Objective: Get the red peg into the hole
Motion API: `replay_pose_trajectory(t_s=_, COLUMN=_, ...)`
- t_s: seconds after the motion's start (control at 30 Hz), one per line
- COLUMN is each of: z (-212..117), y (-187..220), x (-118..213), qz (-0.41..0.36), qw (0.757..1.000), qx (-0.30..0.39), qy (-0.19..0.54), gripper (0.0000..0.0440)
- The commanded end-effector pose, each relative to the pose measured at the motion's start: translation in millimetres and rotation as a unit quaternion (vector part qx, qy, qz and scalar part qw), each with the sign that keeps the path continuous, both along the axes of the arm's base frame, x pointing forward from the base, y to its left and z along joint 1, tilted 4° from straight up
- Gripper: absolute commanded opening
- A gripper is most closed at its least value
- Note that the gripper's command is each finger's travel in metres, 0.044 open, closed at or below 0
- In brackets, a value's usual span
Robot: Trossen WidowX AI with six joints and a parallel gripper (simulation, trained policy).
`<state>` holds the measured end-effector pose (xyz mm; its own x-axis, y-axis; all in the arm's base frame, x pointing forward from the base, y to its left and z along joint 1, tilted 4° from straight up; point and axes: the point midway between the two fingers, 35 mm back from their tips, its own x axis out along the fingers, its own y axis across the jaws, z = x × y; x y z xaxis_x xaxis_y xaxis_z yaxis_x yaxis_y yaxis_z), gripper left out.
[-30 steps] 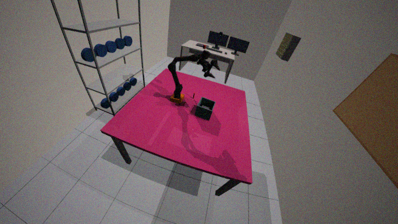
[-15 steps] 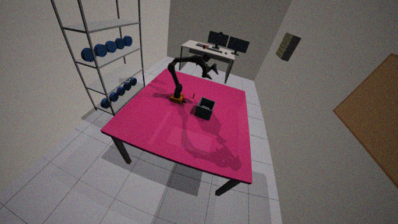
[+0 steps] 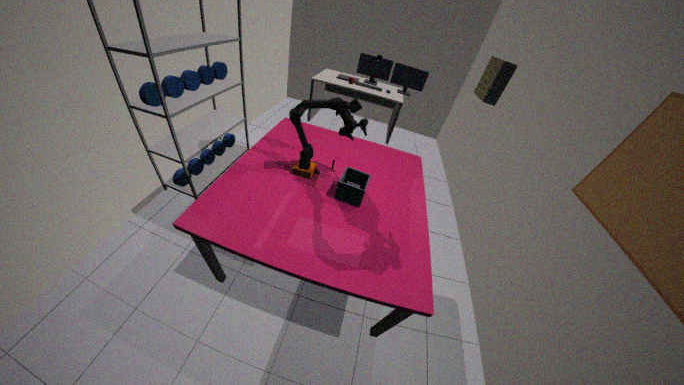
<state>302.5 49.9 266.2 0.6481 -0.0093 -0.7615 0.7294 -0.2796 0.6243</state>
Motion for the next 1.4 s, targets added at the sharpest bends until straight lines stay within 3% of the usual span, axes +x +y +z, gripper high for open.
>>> replay_pose_trajectory(t_s=0.0, z=-18.6, y=14.5, x=-11.7, qz=0.026, qw=0.999, qx=0.007, qy=0.044, gripper=0.044)
replay_pose_trajectory(t_s=0.33, z=-60.8, y=40.2, x=-44.8, qz=0.095, qw=0.983, qx=0.001, qy=0.154, gripper=0.044)
replay_pose_trajectory(t_s=0.77, z=-106.8, y=50.6, x=-85.1, qz=0.169, qw=0.945, qx=-0.028, qy=0.278, gripper=0.0439)
replay_pose_trajectory(t_s=1.37, z=-156.6, y=47.9, x=-115.8, qz=0.231, qw=0.898, qx=-0.063, qy=0.37, gripper=0.044)
